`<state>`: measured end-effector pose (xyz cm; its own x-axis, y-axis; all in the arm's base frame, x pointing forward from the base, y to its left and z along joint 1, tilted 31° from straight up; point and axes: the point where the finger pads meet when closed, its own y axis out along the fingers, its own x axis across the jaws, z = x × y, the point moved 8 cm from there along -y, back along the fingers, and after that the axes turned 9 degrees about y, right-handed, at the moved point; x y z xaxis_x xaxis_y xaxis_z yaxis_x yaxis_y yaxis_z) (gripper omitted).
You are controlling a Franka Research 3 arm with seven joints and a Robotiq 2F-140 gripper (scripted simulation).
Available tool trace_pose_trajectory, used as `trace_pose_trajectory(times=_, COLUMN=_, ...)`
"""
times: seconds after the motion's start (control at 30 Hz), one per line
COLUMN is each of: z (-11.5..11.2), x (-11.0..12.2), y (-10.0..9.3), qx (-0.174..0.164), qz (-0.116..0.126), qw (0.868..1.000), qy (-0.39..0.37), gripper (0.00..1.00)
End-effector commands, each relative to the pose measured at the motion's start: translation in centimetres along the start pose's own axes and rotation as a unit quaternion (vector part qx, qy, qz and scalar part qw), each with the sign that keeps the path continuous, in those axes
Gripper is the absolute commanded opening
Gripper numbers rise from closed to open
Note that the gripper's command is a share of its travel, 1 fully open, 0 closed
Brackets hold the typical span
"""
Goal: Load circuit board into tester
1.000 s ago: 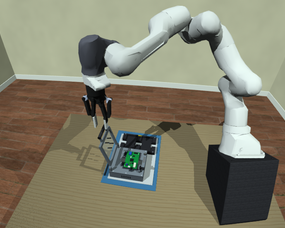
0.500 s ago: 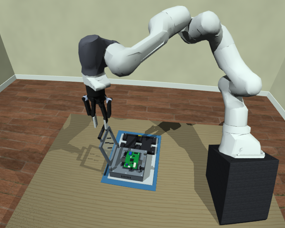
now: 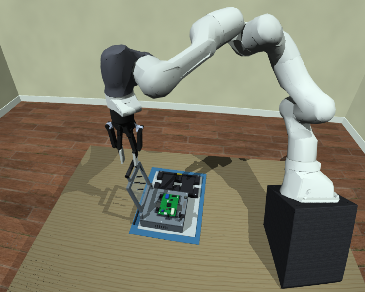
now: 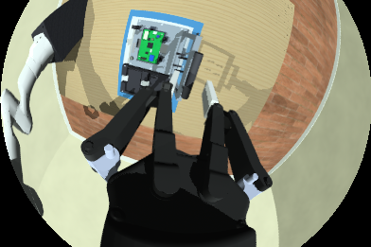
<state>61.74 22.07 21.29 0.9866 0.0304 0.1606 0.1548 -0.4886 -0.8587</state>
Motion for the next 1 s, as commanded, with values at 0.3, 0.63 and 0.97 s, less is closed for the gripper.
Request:
trace_pose_trajectory(times=0.3, z=0.1, x=0.0, y=0.2, qx=0.0, qz=0.0, qw=1.0, qy=-0.002, gripper=0.3)
trace_pose_trajectory(times=0.63, z=0.1, x=0.0, y=0.4, qx=0.0, qz=0.0, qw=1.0, qy=-0.002, gripper=0.3)
trace_pose_trajectory(times=0.97, z=0.1, x=0.0, y=1.7, qx=0.0, qz=0.0, qw=1.0, qy=-0.002, gripper=0.3)
